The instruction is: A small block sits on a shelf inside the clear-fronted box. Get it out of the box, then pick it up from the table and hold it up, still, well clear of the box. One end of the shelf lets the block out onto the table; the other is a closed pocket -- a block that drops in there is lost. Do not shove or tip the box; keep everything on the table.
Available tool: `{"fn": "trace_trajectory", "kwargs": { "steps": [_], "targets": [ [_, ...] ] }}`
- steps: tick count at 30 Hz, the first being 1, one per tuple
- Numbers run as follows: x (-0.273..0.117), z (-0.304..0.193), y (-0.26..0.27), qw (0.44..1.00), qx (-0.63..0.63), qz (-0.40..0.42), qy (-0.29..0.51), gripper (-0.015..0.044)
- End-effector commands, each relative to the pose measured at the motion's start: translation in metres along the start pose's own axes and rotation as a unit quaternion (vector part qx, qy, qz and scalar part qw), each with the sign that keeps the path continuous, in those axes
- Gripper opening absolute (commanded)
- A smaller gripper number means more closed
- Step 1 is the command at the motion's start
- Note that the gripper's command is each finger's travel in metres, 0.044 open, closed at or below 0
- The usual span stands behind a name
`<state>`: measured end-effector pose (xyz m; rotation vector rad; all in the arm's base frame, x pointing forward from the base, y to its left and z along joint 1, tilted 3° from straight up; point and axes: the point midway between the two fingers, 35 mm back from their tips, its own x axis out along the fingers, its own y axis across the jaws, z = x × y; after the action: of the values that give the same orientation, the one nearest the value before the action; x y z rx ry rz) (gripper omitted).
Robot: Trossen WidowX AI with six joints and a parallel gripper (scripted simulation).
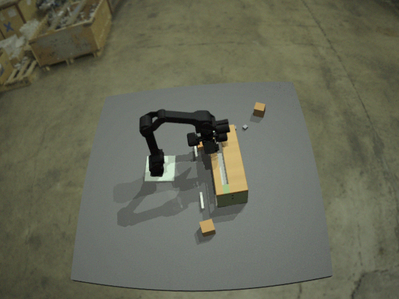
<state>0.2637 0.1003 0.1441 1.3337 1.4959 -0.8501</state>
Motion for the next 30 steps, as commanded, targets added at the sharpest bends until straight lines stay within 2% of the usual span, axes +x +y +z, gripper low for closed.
{"fn": "trace_trajectory", "kwargs": {
  "steps": [1,4,10,12,15,20,25,30],
  "targets": [
    [-0.030,-0.010,0.003,1.000,-0.002,0.007,0.000,0.0400],
    [-0.047,-0.016,0.001,1.000,-0.003,0.007,0.000,0.0400],
    [-0.042,-0.014,0.002,1.000,-0.002,0.008,0.000,0.0400],
    [-0.046,-0.022,0.007,0.999,-0.020,0.030,0.011,0.0348],
    [-0.051,-0.035,0.010,0.990,-0.126,0.058,0.010,0.0285],
    [-0.048,-0.039,0.005,0.950,-0.305,0.056,-0.021,0.0285],
    [-0.044,-0.045,-0.002,0.834,-0.546,0.039,-0.063,0.0285],
    [-0.040,-0.051,-0.009,0.650,-0.753,0.007,-0.099,0.0285]
  ]
}}
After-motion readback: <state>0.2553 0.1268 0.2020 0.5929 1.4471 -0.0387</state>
